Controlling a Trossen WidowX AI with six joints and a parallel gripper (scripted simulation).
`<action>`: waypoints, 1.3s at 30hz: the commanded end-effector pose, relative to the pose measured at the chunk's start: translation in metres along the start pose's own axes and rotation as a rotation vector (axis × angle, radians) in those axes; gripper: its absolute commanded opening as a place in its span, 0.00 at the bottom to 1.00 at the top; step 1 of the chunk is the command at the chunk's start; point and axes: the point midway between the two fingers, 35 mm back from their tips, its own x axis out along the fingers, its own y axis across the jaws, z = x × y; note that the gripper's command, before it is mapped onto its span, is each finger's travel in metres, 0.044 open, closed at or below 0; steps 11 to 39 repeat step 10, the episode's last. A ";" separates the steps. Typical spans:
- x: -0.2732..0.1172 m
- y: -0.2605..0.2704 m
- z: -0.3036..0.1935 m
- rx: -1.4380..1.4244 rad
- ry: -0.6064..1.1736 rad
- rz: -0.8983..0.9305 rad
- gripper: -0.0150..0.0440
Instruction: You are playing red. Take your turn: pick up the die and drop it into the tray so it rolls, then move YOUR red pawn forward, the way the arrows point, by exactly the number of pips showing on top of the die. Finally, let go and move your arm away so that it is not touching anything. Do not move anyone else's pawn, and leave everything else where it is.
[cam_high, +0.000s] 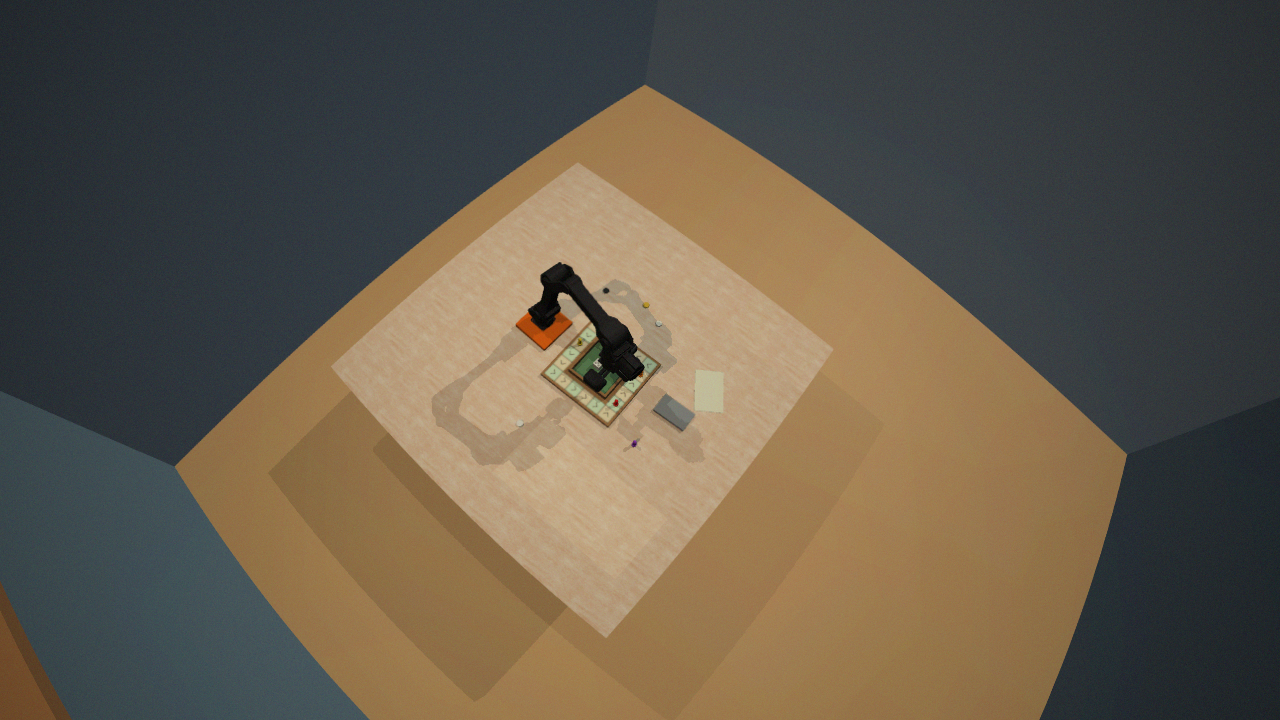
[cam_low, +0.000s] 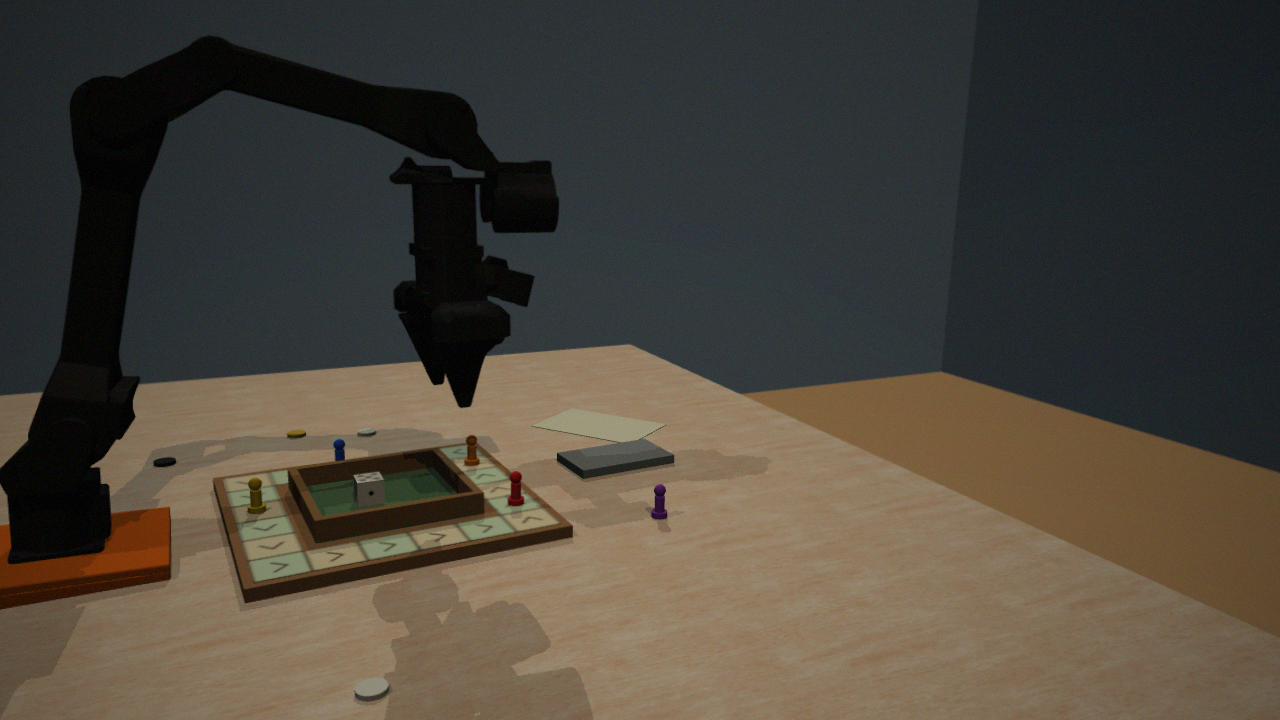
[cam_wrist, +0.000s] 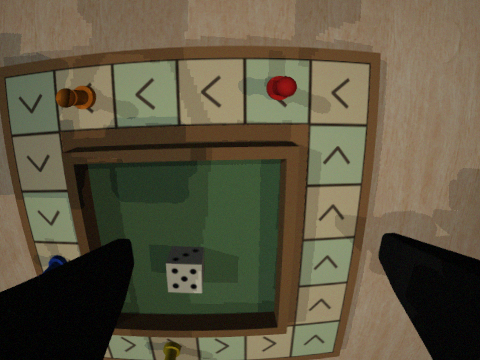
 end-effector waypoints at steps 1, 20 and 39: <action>-0.020 0.016 -0.054 0.010 0.008 -0.001 1.00; -0.022 0.015 -0.046 0.004 -0.006 0.001 1.00; -0.022 0.015 -0.046 0.004 -0.006 0.001 1.00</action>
